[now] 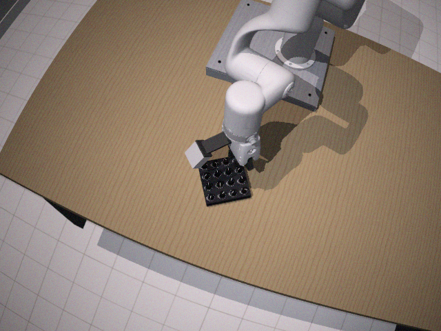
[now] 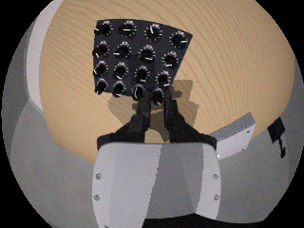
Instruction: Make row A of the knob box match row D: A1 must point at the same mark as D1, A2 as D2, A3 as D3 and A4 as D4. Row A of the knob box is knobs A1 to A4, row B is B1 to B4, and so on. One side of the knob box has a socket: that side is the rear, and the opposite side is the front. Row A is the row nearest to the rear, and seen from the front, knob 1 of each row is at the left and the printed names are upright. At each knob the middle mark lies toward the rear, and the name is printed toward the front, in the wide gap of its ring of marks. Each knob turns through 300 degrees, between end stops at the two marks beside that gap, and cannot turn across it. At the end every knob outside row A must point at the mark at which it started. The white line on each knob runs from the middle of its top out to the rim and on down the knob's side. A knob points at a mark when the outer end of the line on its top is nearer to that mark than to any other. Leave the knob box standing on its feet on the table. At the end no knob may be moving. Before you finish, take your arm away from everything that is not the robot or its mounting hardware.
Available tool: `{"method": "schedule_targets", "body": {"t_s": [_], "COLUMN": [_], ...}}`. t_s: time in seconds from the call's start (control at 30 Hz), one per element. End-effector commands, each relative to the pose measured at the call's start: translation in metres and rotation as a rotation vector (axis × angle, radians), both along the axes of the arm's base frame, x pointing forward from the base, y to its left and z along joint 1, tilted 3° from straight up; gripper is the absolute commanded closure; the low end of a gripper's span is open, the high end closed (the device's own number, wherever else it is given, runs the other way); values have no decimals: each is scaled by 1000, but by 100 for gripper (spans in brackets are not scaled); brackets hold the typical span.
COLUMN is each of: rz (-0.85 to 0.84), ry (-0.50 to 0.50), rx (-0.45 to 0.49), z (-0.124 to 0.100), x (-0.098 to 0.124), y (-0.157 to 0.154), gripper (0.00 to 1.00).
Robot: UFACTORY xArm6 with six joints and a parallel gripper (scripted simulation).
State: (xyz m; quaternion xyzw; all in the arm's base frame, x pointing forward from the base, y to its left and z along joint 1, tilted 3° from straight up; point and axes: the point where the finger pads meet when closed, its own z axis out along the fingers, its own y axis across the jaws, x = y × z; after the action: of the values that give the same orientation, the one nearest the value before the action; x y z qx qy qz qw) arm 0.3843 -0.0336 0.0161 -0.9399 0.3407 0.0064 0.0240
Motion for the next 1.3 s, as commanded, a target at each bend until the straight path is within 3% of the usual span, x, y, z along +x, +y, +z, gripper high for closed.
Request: {"method": "schedule_targets", "body": {"t_s": [0.0,0.17,0.2,1.27], "rz": [0,0,0,0], "ry": [-4,-4,-4,-4], "rx": [0,0,0,0], "z": [1,1,1,1], "x": [1,1,1,1], "y": [0,0,0,0], "gripper": [81,81,92,92]}}
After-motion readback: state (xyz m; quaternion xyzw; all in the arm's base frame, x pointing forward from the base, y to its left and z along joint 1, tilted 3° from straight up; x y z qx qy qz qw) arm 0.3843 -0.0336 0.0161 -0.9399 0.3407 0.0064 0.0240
